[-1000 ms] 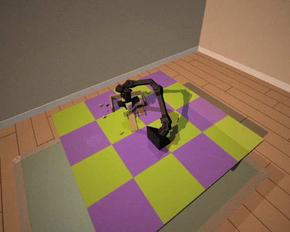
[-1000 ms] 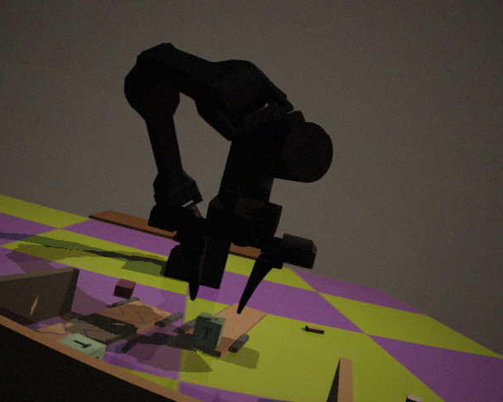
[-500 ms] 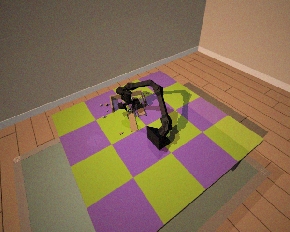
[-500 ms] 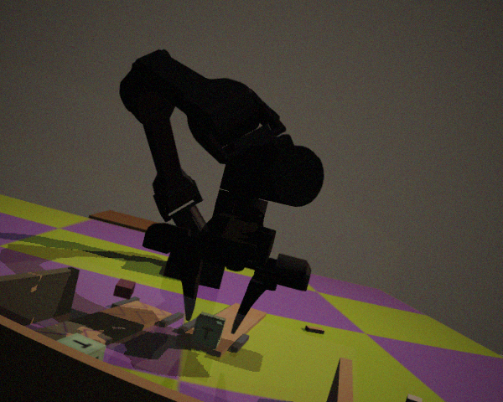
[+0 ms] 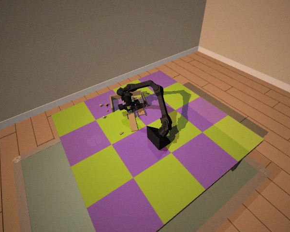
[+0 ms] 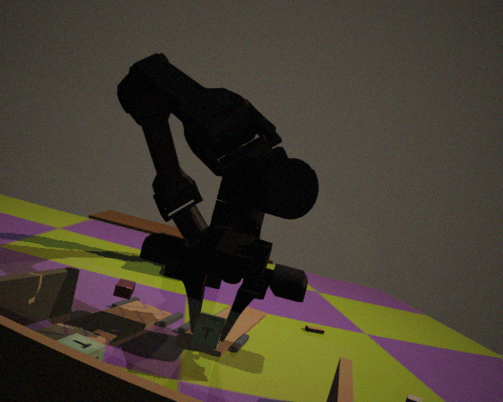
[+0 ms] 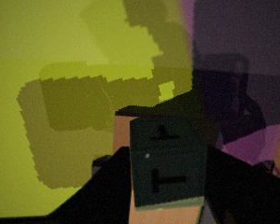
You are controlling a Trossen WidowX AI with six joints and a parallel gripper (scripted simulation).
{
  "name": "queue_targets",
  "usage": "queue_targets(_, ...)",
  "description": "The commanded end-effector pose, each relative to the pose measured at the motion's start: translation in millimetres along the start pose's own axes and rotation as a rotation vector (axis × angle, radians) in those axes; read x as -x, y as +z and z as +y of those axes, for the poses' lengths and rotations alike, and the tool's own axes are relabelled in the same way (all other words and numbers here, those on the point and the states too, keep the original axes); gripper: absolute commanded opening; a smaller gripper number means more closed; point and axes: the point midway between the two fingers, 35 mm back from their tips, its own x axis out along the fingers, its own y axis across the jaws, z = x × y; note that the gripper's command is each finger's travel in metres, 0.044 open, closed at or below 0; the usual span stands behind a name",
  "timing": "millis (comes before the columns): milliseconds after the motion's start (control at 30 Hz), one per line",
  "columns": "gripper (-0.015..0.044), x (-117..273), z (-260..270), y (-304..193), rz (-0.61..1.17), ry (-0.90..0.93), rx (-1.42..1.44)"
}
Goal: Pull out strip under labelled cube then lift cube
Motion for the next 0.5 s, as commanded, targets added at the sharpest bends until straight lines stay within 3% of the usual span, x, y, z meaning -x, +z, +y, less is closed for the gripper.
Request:
queue_targets(0,0.0118,0,0,0,0.000,0.000,-0.001)
queue_targets(100,0.0098,0,0,0,0.000,0.000,-0.001)
queue_targets(233,0.0000,2,-1,-2,0.000,0.000,-0.001)
queue_targets(467,0.0000,23,-7,-28,0.000,0.000,0.004)
